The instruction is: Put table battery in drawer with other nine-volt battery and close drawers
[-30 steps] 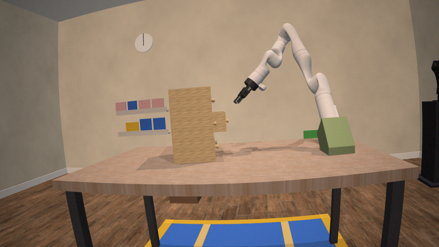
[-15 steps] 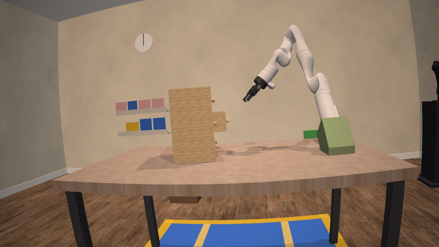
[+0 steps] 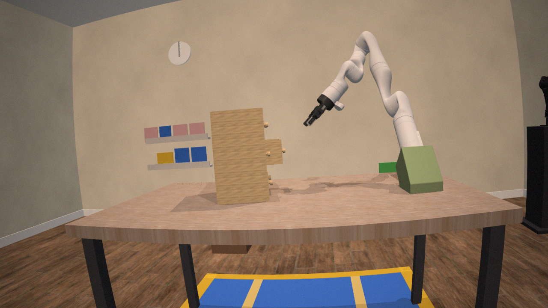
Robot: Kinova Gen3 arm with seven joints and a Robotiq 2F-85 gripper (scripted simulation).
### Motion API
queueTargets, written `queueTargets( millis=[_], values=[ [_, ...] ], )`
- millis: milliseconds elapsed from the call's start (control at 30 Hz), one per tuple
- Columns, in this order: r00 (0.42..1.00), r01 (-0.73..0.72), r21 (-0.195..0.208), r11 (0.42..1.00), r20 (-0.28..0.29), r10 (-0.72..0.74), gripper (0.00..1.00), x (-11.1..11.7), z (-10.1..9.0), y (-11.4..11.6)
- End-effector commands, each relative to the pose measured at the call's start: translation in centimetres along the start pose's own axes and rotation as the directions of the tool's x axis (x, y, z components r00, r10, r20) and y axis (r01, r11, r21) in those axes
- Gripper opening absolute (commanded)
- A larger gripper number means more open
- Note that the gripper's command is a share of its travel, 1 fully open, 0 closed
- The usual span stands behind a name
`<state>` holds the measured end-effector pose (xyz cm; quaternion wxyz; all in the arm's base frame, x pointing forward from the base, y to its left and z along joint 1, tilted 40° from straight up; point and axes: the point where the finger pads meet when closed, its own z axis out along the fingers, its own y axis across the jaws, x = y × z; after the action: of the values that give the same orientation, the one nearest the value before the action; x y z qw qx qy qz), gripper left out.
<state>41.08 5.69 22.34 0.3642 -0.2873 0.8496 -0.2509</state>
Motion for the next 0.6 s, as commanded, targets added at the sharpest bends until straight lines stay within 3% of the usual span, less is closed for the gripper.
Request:
queueTargets(
  millis=[0, 567],
  values=[
    [1.000, 0.002, 0.005, 1.000, -0.001, -0.002, 1.00, 0.04, -0.11, -0.13],
    [1.000, 0.002, 0.006, 1.000, -0.029, -0.002, 1.00, -0.04, -0.20, -0.15]
  ],
)
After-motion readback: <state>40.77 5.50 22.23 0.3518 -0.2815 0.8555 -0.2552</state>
